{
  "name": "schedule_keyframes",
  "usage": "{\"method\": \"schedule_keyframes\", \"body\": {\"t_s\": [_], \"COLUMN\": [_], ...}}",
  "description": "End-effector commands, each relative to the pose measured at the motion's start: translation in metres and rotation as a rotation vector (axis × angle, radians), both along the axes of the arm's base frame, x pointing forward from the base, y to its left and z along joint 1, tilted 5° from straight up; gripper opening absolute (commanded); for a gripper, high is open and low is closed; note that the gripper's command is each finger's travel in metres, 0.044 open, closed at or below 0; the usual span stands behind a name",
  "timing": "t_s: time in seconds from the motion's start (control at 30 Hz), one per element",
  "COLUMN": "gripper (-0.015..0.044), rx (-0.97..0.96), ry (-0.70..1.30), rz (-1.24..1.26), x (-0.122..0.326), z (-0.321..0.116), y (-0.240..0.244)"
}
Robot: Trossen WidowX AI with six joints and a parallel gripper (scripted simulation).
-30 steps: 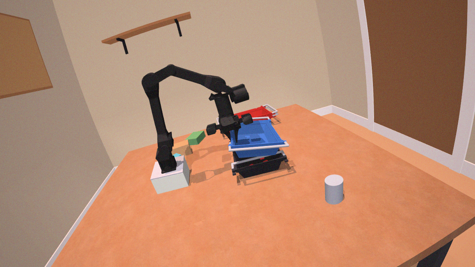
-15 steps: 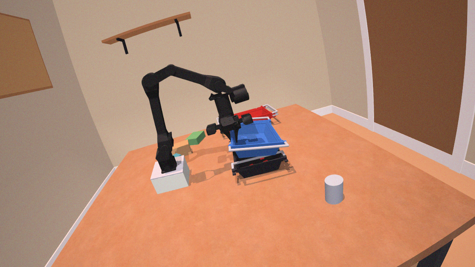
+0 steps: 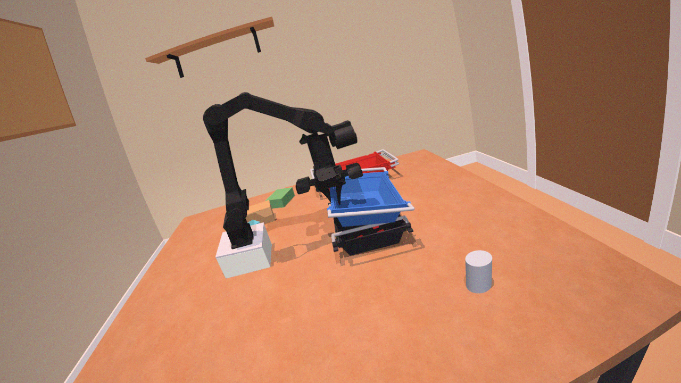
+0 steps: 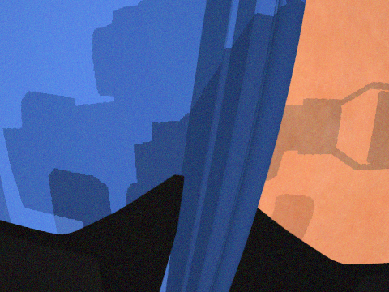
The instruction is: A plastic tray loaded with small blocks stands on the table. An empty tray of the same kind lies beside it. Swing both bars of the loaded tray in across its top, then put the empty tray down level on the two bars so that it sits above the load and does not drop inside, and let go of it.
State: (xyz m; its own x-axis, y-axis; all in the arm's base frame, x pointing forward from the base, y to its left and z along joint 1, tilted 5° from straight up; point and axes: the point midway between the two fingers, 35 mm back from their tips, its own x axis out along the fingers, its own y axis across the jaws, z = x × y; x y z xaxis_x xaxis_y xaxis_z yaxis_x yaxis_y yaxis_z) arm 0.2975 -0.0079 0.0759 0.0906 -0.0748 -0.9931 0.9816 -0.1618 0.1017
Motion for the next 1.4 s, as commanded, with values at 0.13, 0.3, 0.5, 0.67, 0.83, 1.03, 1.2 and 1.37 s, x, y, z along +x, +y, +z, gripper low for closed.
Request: {"method": "schedule_keyframes", "body": {"t_s": [0.13, 0.3, 0.5, 0.67, 0.83, 1.03, 1.2, 1.37], "gripper": [0.0, 0.0, 0.0, 0.0, 0.0, 0.0, 0.0, 0.0], "rx": [0.004, 0.004, 0.0, 0.002, 0.004, 0.004, 0.004, 0.004], "ry": [0.029, 0.029, 0.001, 0.014, 0.029, 0.029, 0.029, 0.029], "rz": [0.002, 0.002, 0.0, 0.001, 0.002, 0.002, 0.002, 0.002], "x": [-0.005, -0.005, 0.0, -0.003, -0.007, -0.007, -0.007, -0.007], "z": [-0.006, -0.006, -0.001, -0.007, -0.015, -0.015, -0.015, -0.015], "y": [0.0, 0.0, 0.0, 0.0, 0.0, 0.0, 0.0, 0.0]}}
